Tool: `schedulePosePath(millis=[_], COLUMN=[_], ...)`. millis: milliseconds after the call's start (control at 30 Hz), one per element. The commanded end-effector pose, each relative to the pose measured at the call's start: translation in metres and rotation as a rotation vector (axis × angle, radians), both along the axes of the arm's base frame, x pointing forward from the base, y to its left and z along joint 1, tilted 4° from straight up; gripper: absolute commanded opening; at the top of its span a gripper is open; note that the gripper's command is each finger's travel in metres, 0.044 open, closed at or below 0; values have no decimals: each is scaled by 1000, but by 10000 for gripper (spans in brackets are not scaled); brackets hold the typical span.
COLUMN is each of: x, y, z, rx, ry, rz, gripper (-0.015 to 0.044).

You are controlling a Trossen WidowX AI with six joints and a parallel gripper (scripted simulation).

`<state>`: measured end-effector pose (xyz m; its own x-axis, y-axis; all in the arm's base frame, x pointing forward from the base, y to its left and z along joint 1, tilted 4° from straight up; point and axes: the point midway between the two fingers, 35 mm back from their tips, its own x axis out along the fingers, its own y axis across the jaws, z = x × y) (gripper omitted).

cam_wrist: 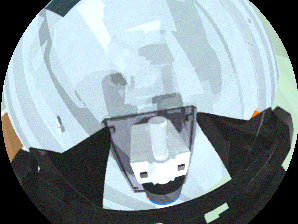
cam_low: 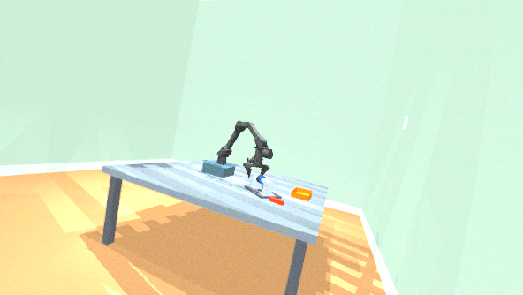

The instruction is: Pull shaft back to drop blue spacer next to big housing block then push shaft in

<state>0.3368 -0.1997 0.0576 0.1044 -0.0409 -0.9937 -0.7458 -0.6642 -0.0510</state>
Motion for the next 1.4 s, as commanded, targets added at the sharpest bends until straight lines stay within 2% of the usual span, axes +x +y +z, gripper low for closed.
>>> schedulePosePath(millis=[0, 733, 1267, 1367], x=[0, 2, 3, 3], y=[0, -1, -1, -1], z=[0, -18, -17, -17], rx=[-4, -4, -1, -1], ry=[1, 1, -2, -2], rz=[5, 5, 1, 1], gripper=[440, 440, 20, 0])
